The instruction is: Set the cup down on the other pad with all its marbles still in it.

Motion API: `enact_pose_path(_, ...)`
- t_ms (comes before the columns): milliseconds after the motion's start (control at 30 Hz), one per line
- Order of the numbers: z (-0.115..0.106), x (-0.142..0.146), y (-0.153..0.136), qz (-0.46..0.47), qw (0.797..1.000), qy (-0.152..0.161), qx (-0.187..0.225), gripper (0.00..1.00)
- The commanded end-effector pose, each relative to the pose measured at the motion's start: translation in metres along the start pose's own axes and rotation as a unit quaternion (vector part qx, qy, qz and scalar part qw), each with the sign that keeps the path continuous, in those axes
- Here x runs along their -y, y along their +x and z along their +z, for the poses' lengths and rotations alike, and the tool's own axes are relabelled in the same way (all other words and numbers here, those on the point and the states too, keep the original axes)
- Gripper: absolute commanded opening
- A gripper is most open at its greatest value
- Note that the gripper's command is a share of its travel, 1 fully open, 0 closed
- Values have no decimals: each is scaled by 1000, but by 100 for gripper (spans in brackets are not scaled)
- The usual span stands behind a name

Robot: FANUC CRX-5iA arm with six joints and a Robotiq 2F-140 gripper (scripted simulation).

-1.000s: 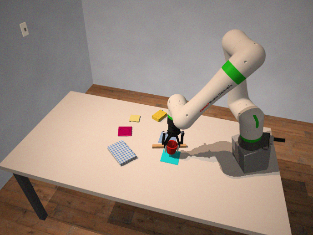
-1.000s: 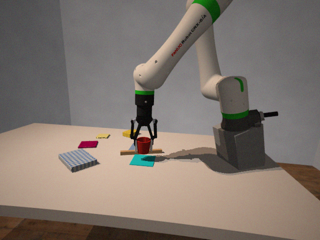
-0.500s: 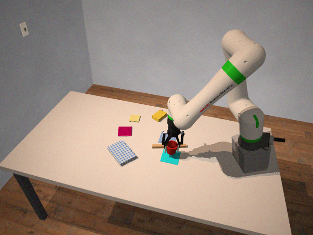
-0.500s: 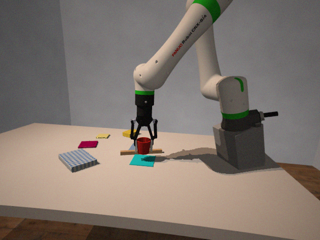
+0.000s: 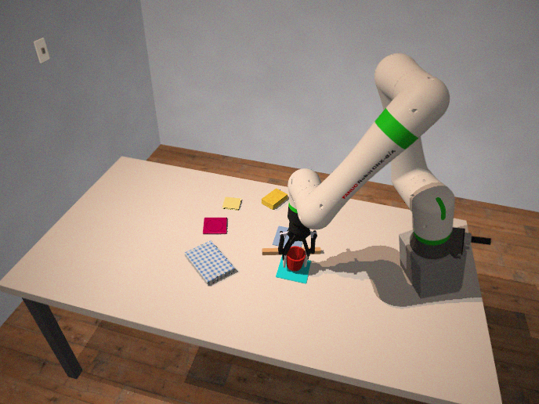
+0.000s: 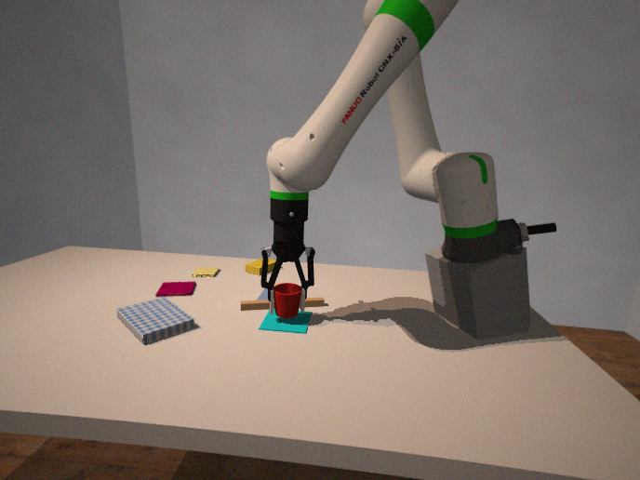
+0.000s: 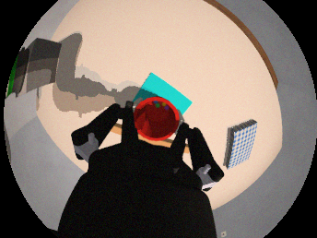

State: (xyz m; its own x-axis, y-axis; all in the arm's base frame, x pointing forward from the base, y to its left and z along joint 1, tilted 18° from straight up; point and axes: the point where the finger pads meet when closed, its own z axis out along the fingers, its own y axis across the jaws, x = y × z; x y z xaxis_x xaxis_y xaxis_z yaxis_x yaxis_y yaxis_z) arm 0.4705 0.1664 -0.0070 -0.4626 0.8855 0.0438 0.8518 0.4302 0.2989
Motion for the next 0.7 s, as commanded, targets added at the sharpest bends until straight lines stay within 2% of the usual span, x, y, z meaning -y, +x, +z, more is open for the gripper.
enact_pose_path(0,4,0,0,0,1000,0,0,49)
enact_pose_path(667,9,0,1,0,1000,0,0,49)
